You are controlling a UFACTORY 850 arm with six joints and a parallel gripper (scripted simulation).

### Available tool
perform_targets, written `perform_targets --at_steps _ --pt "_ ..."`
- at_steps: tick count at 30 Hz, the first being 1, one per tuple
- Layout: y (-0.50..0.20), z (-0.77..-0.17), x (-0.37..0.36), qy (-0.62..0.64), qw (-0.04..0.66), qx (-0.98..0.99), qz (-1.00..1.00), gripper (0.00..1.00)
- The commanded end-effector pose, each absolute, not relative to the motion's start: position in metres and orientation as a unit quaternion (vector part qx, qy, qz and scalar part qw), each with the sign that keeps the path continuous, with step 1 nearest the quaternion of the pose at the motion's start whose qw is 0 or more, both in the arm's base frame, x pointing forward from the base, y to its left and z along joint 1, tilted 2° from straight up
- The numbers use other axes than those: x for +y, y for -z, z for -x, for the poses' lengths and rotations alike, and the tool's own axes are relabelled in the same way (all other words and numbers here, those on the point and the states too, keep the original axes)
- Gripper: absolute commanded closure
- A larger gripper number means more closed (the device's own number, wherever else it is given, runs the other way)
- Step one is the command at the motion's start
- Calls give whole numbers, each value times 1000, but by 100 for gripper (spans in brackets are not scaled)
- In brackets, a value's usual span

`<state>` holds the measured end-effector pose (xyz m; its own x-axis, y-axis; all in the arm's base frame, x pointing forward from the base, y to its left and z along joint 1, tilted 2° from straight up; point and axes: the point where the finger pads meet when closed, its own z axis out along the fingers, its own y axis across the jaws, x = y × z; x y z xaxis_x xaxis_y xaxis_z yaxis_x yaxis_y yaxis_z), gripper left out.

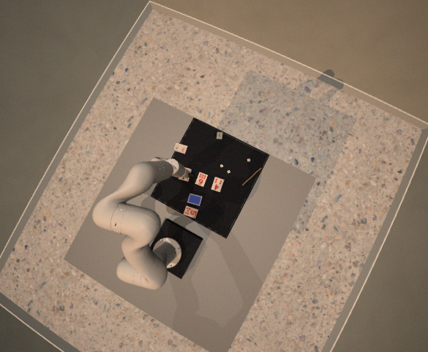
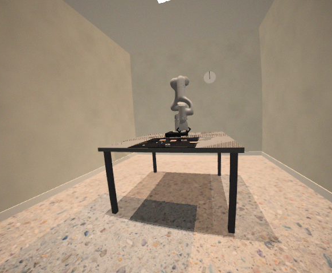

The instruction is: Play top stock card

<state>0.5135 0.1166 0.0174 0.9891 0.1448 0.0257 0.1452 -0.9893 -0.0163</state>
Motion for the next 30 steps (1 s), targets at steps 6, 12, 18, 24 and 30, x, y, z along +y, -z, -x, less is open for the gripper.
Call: perform_targets --at_steps 6,12,18,24,30 --pt "-17 -514 117 13 9 -73 997 38" --pt "-14 -515 117 13 9 -73 997 38" --pt "-5 -515 117 13 9 -73 997 38" --pt "6 -516 117 13 9 -73 997 38" --pt "11 -516 117 13 9 -73 997 38"
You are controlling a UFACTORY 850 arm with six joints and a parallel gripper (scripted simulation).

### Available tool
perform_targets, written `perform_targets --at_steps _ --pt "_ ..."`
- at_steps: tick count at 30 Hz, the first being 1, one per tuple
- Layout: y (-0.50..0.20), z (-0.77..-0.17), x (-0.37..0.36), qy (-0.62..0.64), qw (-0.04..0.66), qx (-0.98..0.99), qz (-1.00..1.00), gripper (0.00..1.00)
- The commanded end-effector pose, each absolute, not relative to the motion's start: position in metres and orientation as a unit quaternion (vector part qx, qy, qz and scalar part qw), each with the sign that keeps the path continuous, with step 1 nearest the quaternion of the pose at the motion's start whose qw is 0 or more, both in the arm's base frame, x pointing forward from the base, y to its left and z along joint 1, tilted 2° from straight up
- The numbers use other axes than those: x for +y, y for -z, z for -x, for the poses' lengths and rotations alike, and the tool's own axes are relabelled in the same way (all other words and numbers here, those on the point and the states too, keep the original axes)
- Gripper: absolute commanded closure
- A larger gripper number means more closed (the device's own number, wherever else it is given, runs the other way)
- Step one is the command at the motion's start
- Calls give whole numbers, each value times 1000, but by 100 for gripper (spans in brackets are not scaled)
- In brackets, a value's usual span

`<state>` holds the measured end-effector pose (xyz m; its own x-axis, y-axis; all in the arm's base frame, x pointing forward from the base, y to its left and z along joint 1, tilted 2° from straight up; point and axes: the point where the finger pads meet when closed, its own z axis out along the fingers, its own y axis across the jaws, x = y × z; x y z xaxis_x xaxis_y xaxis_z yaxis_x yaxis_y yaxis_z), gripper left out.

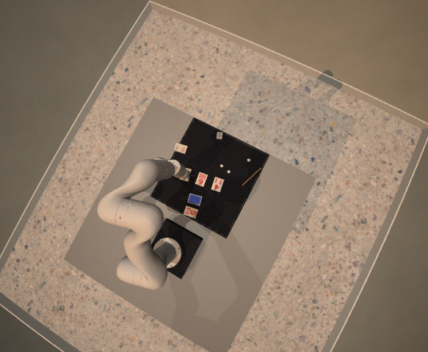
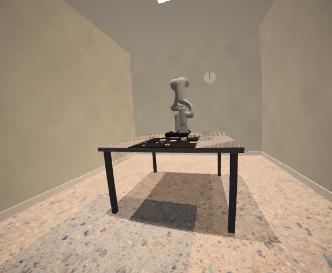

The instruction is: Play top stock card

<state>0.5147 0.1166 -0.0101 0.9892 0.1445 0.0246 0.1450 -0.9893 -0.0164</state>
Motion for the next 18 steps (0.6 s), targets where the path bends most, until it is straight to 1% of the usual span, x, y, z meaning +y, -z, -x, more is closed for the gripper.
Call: perform_targets --at_steps 1,18 --pt "12 -516 117 13 9 -73 997 38" --pt "14 -516 117 13 9 -73 997 38"
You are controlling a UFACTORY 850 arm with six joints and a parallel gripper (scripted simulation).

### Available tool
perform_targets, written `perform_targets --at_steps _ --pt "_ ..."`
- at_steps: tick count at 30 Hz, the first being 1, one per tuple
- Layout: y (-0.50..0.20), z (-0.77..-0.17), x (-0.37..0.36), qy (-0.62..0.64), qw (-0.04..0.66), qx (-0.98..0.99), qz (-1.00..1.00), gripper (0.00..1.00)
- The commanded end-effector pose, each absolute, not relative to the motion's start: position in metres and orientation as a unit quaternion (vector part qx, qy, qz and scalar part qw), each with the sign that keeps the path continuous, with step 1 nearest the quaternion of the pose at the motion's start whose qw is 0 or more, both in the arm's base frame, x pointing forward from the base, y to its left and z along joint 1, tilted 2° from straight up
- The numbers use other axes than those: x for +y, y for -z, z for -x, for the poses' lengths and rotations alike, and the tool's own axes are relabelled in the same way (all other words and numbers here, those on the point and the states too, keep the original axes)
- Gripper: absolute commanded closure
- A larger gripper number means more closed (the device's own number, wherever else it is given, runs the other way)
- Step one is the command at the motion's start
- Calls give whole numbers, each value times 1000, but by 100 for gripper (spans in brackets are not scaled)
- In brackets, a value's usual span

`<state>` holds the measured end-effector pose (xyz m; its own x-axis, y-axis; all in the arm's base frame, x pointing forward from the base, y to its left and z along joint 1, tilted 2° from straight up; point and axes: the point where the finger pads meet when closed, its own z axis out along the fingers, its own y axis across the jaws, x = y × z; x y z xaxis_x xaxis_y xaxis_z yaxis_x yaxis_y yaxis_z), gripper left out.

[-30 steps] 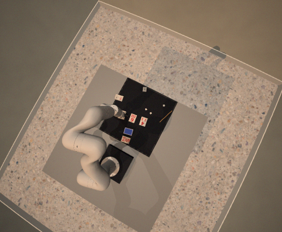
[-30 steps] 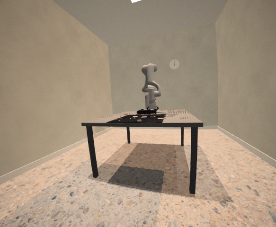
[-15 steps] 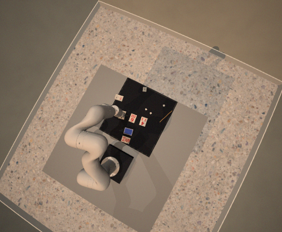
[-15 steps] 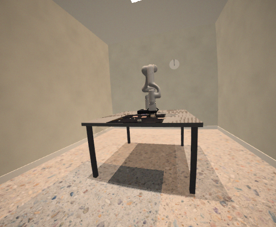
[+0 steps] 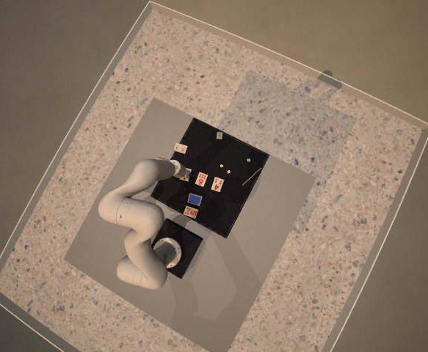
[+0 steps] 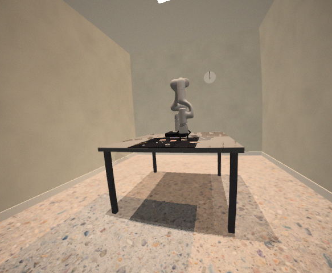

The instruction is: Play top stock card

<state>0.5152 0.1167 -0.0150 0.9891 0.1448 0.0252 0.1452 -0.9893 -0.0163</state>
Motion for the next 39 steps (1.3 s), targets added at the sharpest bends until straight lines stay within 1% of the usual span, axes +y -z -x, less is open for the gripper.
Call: perform_targets --at_steps 1,22,23,39 --pt "14 -516 117 13 9 -73 997 38" --pt "20 -516 117 13 9 -73 997 38" --pt "20 -516 117 13 9 -73 997 14" --pt "20 -516 117 13 9 -73 997 14"
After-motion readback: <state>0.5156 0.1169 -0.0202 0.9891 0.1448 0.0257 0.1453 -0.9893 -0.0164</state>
